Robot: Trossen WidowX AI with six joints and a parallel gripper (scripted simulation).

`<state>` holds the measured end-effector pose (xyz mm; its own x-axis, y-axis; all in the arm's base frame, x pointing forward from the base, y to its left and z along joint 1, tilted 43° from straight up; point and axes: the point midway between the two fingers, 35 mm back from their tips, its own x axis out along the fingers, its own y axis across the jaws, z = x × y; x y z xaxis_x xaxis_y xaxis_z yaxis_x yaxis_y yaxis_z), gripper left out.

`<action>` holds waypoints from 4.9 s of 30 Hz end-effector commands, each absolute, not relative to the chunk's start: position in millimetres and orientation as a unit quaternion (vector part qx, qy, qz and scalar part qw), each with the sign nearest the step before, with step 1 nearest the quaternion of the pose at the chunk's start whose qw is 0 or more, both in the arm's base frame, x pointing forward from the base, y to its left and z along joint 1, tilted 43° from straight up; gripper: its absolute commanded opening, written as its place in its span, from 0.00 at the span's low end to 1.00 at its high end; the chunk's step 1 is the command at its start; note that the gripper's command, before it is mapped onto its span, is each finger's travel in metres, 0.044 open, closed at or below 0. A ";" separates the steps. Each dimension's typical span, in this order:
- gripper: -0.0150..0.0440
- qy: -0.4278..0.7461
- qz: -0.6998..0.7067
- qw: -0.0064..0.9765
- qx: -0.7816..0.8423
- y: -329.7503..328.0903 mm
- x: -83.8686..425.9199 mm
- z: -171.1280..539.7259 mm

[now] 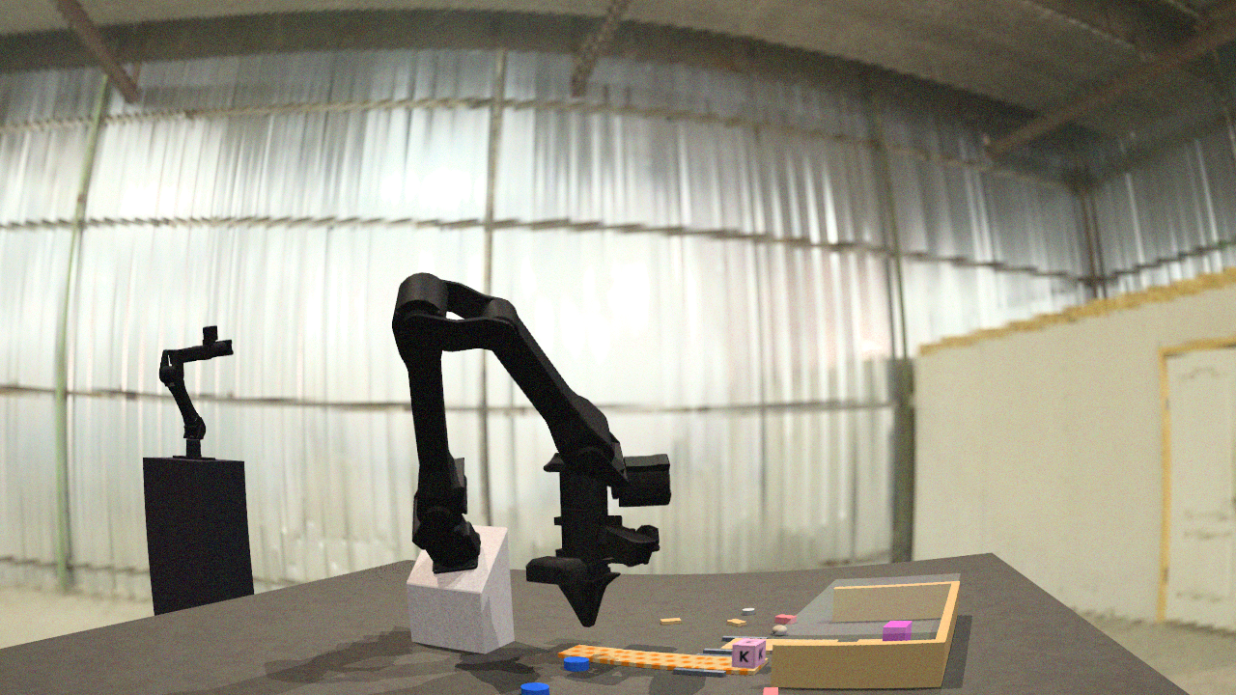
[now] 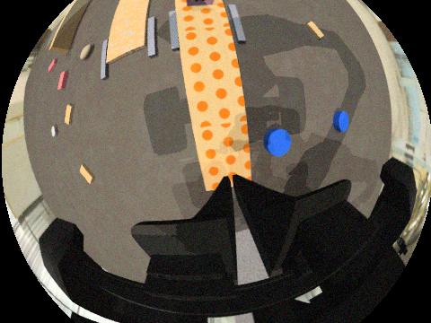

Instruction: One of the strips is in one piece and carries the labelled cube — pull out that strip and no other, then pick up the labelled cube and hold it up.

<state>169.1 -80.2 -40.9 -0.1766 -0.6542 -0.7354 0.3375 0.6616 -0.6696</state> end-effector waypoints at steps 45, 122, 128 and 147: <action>1.00 0.632 -0.432 0.638 -0.080 -135.2 338.1 -2.0; 0.25 0.632 -0.432 0.638 -0.079 -141.5 322.2 -12.2; 0.25 0.633 -0.432 0.638 -0.080 -133.5 311.9 -8.1; 0.25 0.634 -0.431 0.637 -0.080 -99.4 286.2 15.0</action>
